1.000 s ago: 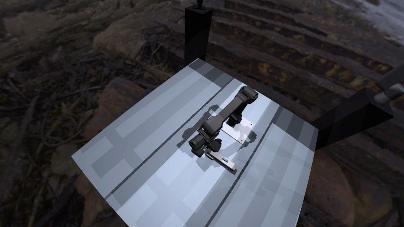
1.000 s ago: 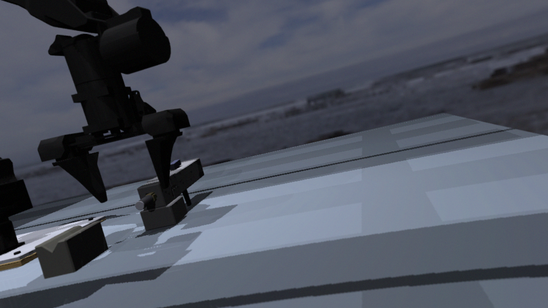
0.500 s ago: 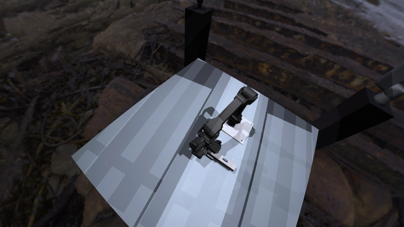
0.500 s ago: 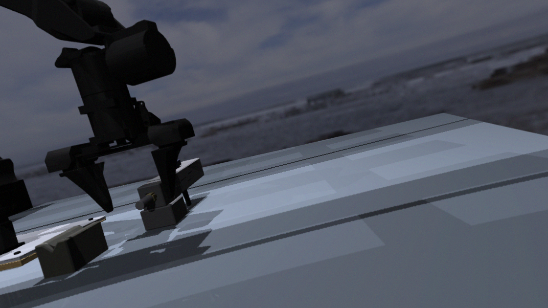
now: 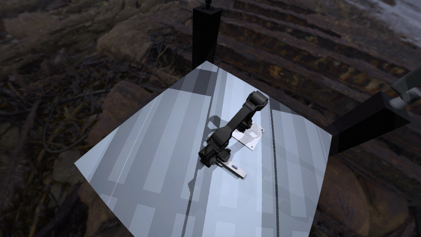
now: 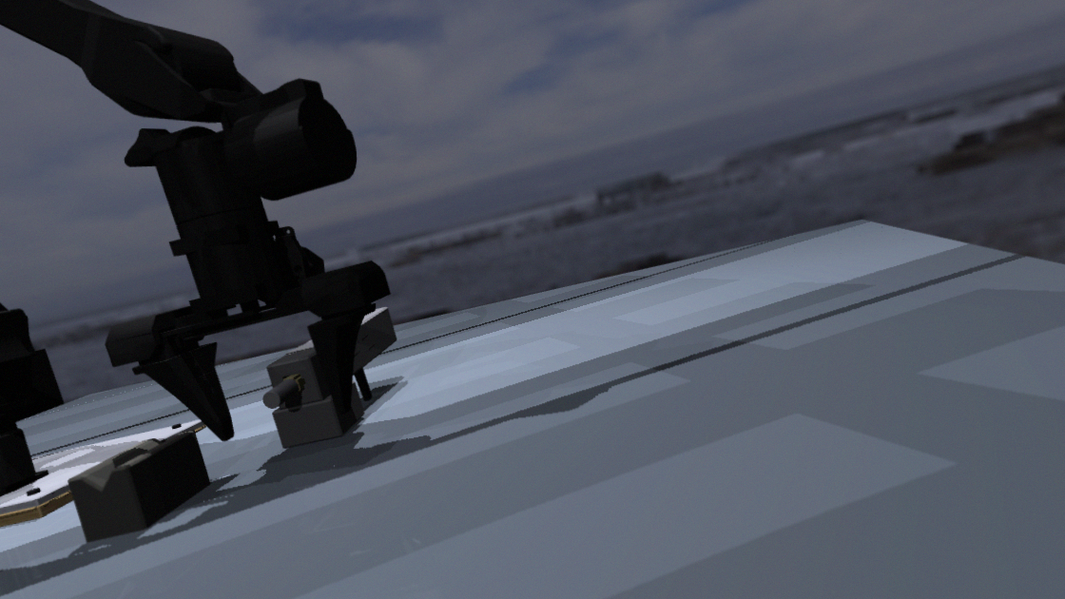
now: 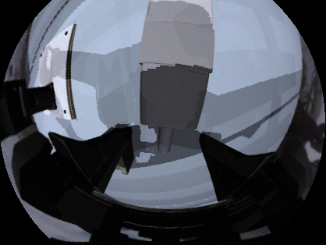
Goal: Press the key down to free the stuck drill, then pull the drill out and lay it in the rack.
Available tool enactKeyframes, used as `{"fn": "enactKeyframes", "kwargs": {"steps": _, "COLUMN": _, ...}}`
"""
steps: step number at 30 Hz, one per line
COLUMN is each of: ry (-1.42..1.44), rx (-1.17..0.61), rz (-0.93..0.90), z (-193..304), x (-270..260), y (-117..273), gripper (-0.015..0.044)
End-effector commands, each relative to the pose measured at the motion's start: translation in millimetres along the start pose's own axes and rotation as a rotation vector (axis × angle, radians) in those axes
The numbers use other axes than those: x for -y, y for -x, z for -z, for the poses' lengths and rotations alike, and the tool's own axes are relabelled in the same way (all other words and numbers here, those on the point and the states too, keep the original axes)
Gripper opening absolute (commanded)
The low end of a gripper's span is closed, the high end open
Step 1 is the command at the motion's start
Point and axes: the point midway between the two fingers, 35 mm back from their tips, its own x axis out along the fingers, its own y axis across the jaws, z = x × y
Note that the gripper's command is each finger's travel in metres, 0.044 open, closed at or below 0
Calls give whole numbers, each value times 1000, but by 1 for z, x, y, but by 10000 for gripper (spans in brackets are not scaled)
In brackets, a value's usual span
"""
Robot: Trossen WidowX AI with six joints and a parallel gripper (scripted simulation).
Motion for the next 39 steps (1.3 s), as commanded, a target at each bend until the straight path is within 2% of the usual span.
{"fn": "enactKeyframes", "kwargs": {"steps": 1, "ry": 0, "rx": 3, "rz": -12, "z": -3, "x": -2, "y": -10, "gripper": 440}}
{"fn": "enactKeyframes", "kwargs": {"steps": 8, "ry": 0, "rx": 3, "rz": -12, "z": -4, "x": -2, "y": -12, "gripper": 440}}
{"fn": "enactKeyframes", "kwargs": {"steps": 24, "ry": 2, "rx": 1, "rz": -5, "z": -3, "x": -1, "y": -9, "gripper": 20}}
{"fn": "enactKeyframes", "kwargs": {"steps": 27, "ry": 2, "rx": 1, "rz": -5, "z": -3, "x": -1, "y": -9, "gripper": 0}}
{"fn": "enactKeyframes", "kwargs": {"steps": 39, "ry": 0, "rx": 2, "rz": -12, "z": 6, "x": -2, "y": -10, "gripper": 0}}
